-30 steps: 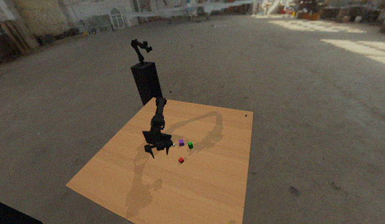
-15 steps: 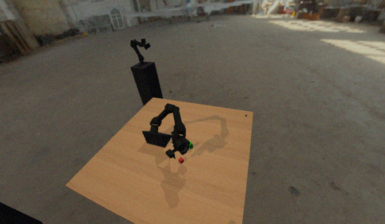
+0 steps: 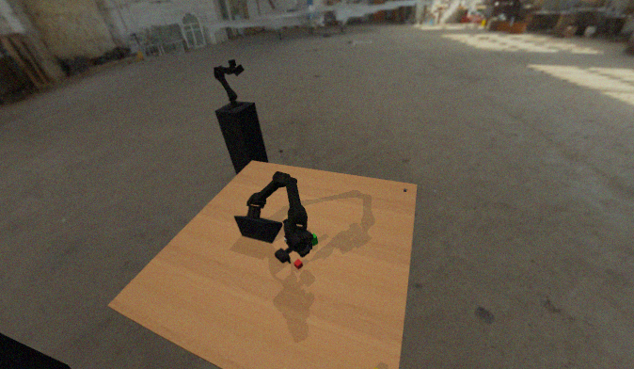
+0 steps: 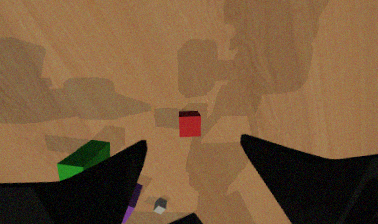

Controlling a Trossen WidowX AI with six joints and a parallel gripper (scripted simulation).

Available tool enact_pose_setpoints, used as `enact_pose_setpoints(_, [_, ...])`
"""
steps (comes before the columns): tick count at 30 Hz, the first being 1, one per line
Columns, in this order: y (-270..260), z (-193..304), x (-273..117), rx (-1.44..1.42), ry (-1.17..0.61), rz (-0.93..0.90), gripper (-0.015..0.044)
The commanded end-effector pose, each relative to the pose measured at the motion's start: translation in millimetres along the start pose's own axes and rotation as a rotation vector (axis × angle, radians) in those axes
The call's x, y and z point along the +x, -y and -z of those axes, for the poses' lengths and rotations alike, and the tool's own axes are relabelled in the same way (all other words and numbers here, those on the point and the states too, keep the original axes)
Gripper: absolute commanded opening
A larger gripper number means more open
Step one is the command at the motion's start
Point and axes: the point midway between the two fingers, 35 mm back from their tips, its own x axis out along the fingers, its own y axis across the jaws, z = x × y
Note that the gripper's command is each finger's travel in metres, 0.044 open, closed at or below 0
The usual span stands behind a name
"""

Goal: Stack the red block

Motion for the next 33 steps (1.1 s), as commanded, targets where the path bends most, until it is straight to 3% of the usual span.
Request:
enact_pose_setpoints(1, [-1.2,4.5,31.0,0.005,-0.022,-0.006,0.0440])
enact_pose_setpoints(33, [-1.8,6.7,72.0,0.005,-0.022,-0.008,0.0440])
